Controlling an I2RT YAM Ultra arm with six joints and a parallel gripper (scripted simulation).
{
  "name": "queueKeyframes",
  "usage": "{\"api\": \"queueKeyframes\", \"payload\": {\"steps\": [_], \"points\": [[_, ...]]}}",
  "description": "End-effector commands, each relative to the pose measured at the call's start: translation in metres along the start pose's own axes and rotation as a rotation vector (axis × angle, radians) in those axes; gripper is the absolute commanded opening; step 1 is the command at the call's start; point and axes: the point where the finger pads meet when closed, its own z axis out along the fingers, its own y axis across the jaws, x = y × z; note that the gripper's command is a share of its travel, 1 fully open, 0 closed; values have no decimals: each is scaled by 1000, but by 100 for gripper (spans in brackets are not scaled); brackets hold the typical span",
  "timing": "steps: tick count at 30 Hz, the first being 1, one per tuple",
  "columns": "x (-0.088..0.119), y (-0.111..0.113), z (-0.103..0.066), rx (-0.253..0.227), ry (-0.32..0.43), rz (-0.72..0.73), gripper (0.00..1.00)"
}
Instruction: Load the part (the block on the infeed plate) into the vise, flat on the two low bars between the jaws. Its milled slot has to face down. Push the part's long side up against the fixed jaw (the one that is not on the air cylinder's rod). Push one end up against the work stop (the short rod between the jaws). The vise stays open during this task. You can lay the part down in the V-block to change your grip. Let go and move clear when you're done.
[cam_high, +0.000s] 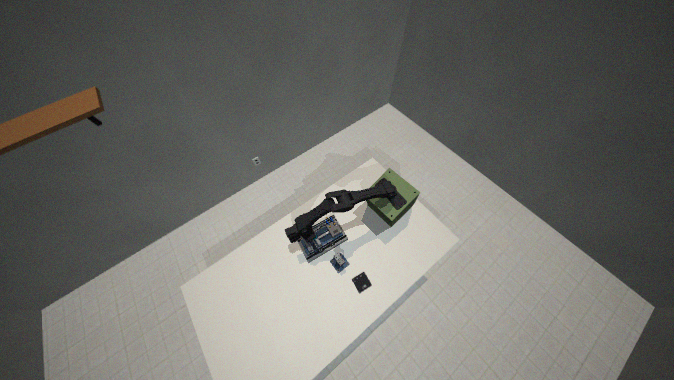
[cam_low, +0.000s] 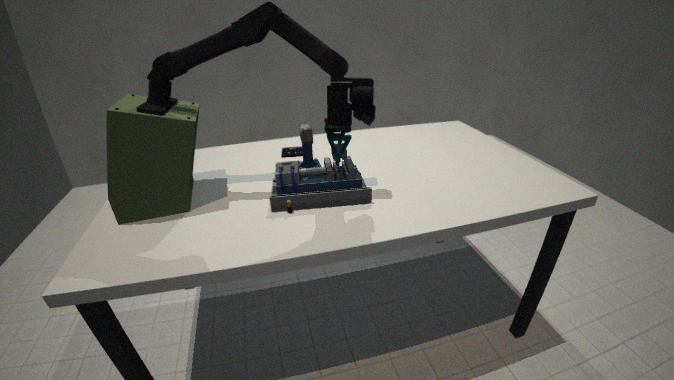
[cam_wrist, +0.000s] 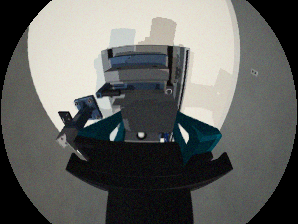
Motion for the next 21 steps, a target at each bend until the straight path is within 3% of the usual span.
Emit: {"api": "queueKeyframes", "payload": {"steps": [1, 21], "points": [[-24, -2, -18, 13, -78, -3, 0], [-26, -1, -21, 14, -85, -6, 0]]}}
